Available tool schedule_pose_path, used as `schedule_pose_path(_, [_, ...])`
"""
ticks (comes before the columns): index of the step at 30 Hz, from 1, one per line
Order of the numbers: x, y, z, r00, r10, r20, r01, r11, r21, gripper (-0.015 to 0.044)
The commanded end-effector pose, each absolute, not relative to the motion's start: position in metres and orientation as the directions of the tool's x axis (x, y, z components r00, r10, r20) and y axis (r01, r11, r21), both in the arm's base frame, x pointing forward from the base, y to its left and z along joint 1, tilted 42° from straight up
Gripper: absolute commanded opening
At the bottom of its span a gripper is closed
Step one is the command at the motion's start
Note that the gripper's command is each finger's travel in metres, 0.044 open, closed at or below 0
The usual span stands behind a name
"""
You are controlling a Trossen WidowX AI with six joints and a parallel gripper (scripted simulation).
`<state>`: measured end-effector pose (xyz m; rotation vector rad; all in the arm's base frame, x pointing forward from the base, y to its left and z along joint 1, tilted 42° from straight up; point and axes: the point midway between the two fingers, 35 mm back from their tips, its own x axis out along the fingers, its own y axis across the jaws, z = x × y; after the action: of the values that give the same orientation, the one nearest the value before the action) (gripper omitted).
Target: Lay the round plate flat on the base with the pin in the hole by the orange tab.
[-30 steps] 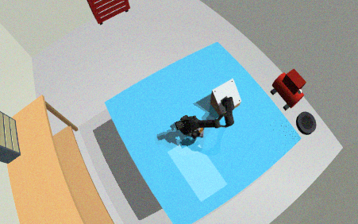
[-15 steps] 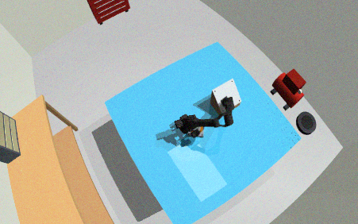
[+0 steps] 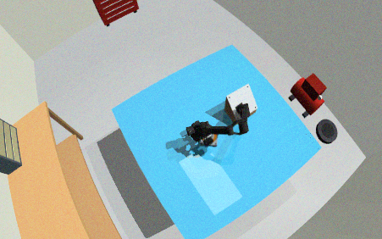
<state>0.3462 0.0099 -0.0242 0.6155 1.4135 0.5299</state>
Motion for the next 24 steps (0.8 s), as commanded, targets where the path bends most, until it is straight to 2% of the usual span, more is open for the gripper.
schedule_pose_path(1, [0.3401,0.0090,-0.0313,0.074,0.668,-0.740,0.033,0.740,0.671,0.0000])
schedule_pose_path(24, [0.3357,0.0045,-0.0355,0.074,0.668,-0.741,0.034,0.741,0.671,0.0000])
